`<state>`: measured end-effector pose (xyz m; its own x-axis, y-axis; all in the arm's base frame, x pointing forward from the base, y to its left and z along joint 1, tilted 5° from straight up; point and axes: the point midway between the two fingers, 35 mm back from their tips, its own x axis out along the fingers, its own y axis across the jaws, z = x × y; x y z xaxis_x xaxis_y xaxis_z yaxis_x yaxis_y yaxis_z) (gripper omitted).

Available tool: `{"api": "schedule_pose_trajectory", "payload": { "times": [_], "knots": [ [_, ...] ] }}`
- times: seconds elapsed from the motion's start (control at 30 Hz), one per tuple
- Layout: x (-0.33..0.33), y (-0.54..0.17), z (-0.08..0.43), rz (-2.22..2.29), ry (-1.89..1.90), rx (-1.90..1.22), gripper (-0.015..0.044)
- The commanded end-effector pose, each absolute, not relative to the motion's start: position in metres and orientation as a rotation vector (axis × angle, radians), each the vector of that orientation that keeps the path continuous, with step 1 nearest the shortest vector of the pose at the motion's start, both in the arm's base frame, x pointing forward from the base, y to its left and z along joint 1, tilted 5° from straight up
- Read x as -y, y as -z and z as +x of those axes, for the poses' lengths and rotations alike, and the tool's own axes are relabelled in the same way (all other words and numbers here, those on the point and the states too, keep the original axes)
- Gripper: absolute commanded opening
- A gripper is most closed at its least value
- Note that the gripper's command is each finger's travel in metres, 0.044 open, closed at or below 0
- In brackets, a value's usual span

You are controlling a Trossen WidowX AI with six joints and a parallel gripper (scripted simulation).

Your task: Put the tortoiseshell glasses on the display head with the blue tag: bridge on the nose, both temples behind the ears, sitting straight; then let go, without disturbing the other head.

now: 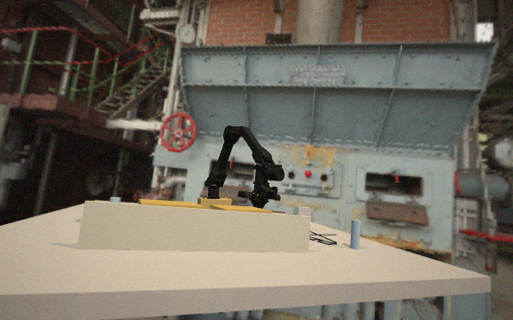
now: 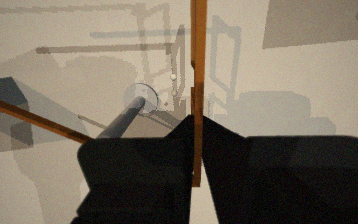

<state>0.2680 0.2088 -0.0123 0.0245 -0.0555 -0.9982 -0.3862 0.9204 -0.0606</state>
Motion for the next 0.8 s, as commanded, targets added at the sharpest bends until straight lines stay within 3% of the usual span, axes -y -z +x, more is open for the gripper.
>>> {"api": "schedule_pose_trajectory", "payload": {
  "times": [0.0,0.77],
  "knots": [
    [-0.208,0.012,0.273,-0.361,-0.264,-1.531,0.0000],
    [-0.207,0.012,0.288,-0.362,-0.263,-1.530,0.0000]
  ]
}}
